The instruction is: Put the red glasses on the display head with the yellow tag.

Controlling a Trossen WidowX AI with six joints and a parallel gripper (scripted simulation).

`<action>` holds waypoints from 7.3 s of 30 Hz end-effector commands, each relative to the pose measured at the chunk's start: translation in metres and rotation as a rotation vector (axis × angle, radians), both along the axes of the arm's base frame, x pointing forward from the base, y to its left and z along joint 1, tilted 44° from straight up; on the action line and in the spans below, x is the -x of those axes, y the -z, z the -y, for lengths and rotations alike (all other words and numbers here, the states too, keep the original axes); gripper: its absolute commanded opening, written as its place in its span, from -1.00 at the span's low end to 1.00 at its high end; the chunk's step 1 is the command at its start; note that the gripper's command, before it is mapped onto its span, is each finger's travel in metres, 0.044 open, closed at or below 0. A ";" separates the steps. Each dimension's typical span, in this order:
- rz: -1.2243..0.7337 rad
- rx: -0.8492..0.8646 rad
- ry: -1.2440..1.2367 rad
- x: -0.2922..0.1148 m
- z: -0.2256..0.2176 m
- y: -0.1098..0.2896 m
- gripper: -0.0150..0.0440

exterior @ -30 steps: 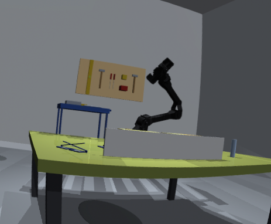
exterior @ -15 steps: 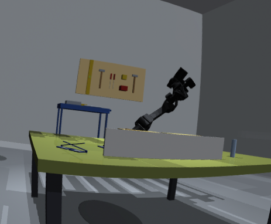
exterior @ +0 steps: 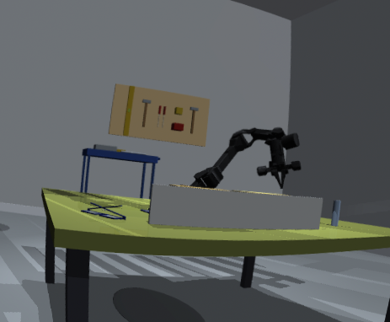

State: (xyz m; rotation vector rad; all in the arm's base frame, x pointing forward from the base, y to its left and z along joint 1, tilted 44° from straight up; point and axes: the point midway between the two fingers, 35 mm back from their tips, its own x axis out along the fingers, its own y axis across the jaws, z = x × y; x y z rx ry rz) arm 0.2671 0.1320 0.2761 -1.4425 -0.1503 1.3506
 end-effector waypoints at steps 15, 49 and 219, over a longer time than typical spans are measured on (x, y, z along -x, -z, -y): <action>-0.092 0.104 -0.312 0.058 -0.065 0.012 -0.49; -0.092 0.100 -0.312 0.056 -0.103 0.050 -0.49; -2.116 -0.590 2.010 0.010 0.138 0.201 0.19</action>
